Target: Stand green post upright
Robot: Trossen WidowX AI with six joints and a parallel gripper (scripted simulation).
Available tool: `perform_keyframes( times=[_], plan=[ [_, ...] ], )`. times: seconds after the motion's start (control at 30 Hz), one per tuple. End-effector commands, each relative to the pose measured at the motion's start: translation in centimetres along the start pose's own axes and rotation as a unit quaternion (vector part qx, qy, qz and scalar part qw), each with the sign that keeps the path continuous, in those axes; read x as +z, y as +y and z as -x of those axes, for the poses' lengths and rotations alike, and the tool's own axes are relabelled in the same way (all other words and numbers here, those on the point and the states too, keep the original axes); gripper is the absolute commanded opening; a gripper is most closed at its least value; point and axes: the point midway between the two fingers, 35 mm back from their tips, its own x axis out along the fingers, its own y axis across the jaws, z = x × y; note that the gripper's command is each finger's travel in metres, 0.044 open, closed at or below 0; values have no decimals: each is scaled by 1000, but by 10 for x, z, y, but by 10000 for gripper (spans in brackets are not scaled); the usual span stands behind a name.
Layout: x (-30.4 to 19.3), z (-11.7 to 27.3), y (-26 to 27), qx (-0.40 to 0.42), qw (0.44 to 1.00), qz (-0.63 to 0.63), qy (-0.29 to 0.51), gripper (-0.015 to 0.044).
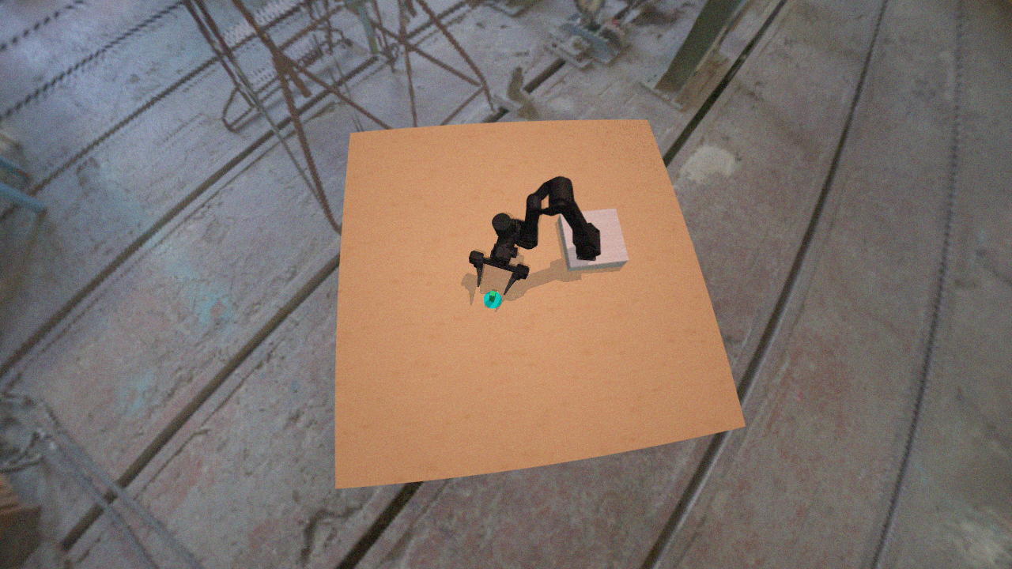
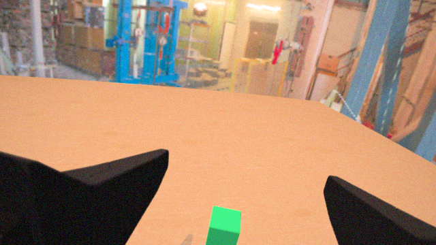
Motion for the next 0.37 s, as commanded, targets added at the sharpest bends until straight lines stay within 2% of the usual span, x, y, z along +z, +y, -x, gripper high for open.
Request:
perform_keyframes(
  times=[0.0,0.33],
  plan=[
    [14,2,0,0,1000,-12,0,400],
    [50,7,3,0,1000,-25,0,400]
  ],
)
